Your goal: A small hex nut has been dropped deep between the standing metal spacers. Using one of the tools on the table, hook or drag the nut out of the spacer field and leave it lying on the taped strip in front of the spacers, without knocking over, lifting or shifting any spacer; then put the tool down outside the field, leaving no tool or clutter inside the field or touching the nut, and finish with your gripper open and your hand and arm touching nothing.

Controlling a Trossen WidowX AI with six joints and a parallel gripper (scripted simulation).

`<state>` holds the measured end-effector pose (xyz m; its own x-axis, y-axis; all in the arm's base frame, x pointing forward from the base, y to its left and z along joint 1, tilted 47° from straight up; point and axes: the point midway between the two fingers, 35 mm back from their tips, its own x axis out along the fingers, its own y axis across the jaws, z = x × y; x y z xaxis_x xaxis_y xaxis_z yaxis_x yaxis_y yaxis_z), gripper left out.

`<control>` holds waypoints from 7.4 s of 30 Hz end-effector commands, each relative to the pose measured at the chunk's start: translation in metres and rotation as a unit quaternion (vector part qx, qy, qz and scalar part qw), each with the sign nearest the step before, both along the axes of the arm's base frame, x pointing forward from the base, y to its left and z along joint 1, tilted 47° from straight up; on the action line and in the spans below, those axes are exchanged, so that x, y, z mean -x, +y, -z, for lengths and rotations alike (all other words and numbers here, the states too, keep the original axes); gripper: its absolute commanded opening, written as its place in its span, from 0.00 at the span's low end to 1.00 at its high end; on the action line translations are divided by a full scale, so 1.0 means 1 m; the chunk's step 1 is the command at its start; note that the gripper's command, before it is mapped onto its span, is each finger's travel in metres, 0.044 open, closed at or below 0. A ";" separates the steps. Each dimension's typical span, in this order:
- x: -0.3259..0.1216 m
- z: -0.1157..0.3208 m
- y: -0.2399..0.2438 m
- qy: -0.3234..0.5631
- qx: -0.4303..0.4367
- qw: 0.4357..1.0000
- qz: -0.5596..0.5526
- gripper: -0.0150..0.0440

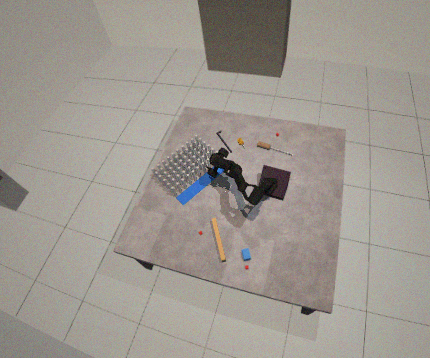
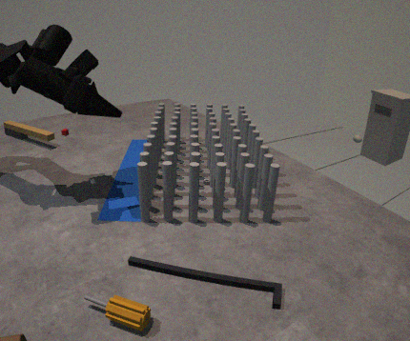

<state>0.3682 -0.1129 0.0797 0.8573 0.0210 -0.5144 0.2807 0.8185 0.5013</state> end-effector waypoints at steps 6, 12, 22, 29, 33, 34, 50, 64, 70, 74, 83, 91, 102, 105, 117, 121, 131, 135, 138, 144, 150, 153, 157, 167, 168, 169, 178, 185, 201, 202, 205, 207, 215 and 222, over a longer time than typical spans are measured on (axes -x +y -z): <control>0.037 0.102 -0.107 0.180 -0.284 0.889 0.311 1.00; 0.096 0.172 -0.156 0.261 -0.445 0.678 0.523 1.00; 0.230 0.276 -0.169 0.315 -0.550 0.126 0.764 1.00; 0.250 0.288 -0.163 0.316 -0.542 0.034 0.778 1.00; 0.252 0.289 -0.163 0.316 -0.541 0.034 0.778 1.00; 0.254 0.290 -0.164 0.316 -0.541 0.034 0.778 1.00; 0.255 0.290 -0.164 0.316 -0.541 0.034 0.778 0.73; 0.253 0.296 -0.160 0.316 -0.541 0.034 0.778 0.73; 0.252 0.303 -0.153 0.316 -0.542 0.034 0.778 0.73; 0.251 0.308 -0.149 0.316 -0.542 0.034 0.778 0.73; 0.249 0.318 -0.139 0.317 -0.542 0.035 0.778 0.73; 0.247 0.327 -0.130 0.317 -0.542 0.035 0.778 0.73; 0.246 0.339 -0.117 0.317 -0.542 0.034 0.777 0.73; 0.246 0.340 -0.115 0.317 -0.542 0.034 0.777 0.73; 0.246 0.339 -0.116 0.317 -0.542 0.034 0.778 0.46; 0.249 0.320 -0.137 0.317 -0.541 0.035 0.778 0.28; 0.255 0.297 -0.157 0.322 -0.543 0.045 0.775 0.25; 0.255 0.299 -0.157 0.339 -0.561 0.095 0.749 0.25; 0.256 0.300 -0.156 0.350 -0.575 0.135 0.727 0.25; 0.257 0.301 -0.156 0.367 -0.596 0.217 0.680 0.25; 0.257 0.302 -0.156 0.372 -0.603 0.250 0.659 0.25; 0.257 0.302 -0.156 0.372 -0.603 0.250 0.659 0.25; 0.256 0.305 -0.153 0.372 -0.603 0.250 0.660 0.25; 0.254 0.317 -0.142 0.373 -0.603 0.248 0.660 0.25; 0.254 0.318 -0.141 0.373 -0.603 0.248 0.660 0.25; 0.253 0.319 -0.140 0.374 -0.603 0.248 0.660 0.25; 0.252 0.329 -0.130 0.375 -0.603 0.248 0.659 0.25; 0.250 0.337 -0.121 0.378 -0.602 0.248 0.658 0.25; 0.251 0.341 -0.116 0.383 -0.600 0.249 0.657 0.61; 0.251 0.341 -0.116 0.383 -0.600 0.249 0.657 0.65; 0.251 0.341 -0.116 0.383 -0.600 0.249 0.657 0.79; 0.251 0.341 -0.116 0.383 -0.600 0.249 0.657 0.88; 0.258 0.301 -0.157 0.382 -0.599 0.249 0.658 1.00; 0.260 0.292 -0.165 0.382 -0.599 0.249 0.658 1.00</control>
